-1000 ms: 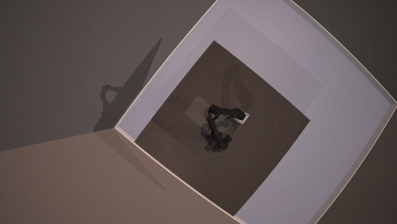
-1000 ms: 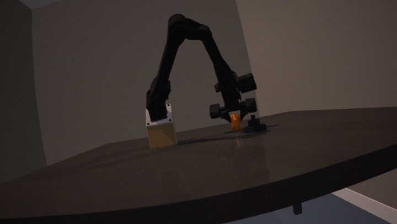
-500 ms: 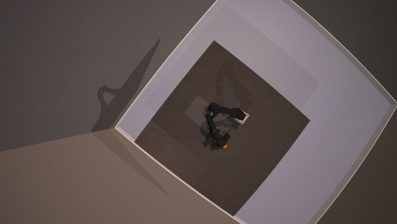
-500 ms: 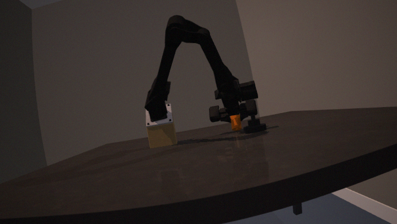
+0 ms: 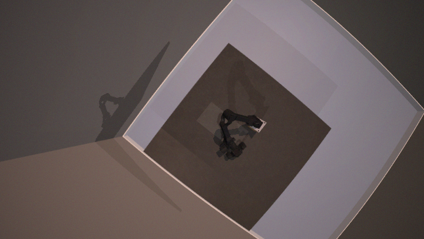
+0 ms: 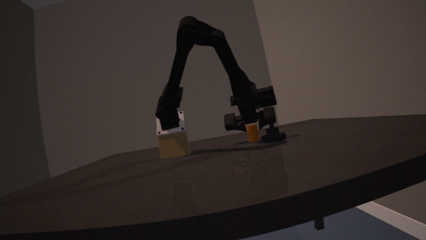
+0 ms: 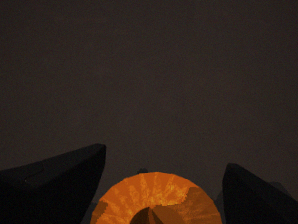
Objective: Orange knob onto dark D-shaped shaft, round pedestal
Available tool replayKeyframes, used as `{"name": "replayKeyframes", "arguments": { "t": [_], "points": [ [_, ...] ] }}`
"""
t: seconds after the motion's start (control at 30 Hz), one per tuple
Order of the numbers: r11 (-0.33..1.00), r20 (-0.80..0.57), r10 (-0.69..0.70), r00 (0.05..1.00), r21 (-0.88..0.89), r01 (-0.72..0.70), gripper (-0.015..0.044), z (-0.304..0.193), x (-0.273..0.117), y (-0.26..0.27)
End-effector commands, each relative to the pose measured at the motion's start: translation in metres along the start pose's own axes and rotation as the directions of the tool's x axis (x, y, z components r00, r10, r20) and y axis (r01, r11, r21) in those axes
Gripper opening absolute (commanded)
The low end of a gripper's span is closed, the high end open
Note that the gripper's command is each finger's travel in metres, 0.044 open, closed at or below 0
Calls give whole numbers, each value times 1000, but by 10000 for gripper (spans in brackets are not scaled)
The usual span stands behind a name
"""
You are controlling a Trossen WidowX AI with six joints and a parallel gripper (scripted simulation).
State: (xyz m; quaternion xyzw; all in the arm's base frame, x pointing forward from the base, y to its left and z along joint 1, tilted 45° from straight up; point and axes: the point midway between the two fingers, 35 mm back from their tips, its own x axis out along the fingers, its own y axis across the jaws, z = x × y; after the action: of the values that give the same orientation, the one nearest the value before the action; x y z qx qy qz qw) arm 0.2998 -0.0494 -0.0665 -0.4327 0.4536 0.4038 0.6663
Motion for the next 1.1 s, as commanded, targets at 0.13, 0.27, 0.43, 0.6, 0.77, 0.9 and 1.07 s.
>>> {"name": "replayKeyframes", "arguments": {
  "t": [0.13, 0.27, 0.43, 0.6, 0.77, 0.9, 1.07],
  "points": [
    [1000, 1, 0, 1000, -1, 0, 260, 0, 0, 0],
    [1000, 1, 0, 1000, -1, 0, 260, 0, 0, 0],
    [1000, 1, 0, 1000, -1, 0, 260, 0, 0, 0],
    [1000, 1, 0, 1000, -1, 0, 339, 0, 0, 0],
    [1000, 1, 0, 1000, -1, 0, 440, 0, 0, 0],
    [1000, 1, 0, 1000, -1, 0, 440, 0, 0, 0],
    [1000, 1, 0, 1000, 0, 0, 440, 34, -21, -3]
  ]
}}
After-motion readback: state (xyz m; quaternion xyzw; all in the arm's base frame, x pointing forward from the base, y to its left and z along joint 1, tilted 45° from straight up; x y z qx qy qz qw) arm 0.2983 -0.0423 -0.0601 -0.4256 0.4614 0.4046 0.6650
